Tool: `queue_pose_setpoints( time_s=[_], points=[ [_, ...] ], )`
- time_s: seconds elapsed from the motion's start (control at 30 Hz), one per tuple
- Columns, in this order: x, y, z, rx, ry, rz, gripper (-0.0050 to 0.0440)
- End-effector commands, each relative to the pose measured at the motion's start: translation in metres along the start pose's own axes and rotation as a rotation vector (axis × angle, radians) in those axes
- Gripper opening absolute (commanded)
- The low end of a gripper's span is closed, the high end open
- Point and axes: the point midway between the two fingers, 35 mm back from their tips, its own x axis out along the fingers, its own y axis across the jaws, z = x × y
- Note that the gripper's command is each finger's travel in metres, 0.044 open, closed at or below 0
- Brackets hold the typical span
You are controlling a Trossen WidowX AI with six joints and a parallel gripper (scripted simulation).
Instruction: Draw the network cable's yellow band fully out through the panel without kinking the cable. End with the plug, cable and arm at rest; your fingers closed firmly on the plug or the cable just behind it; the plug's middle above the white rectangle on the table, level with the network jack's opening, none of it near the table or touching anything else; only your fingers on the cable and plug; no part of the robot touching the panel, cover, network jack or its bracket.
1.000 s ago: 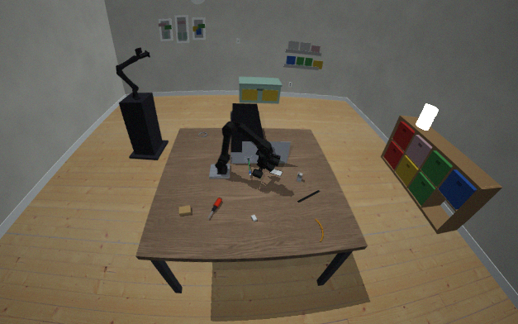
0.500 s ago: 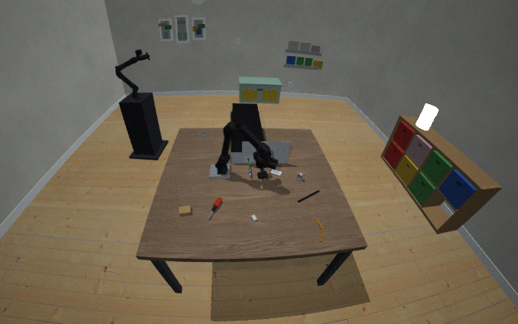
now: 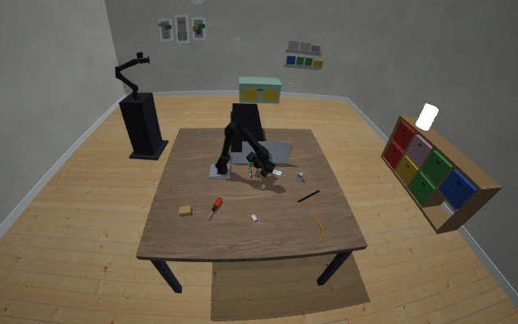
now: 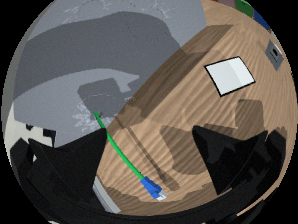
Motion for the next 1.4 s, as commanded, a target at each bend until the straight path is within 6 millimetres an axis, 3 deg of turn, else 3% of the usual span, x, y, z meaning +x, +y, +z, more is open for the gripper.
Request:
queue_pose_setpoints(
  time_s=[0.0,0.33,0.83,1.03,1.23,1.37],
  points=[
    [0.005,0.005,-0.004,-0.107,-0.036,0.041,0.044],
    [0.026,0.029,-0.013,-0.462,-0.174,0.156,0.044],
    [0.044,0.055,-0.019,-0.802,-0.363,0.197,0.044],
    [0.037,0.051,-0.017,-0.822,-0.355,0.179,0.044],
    [0.0,0.05,-0.017,-0.83,-0.351,0.172,0.044],
    [-0.001,0.049,-0.016,-0.805,-0.335,0.179,0.044]
  ],
)
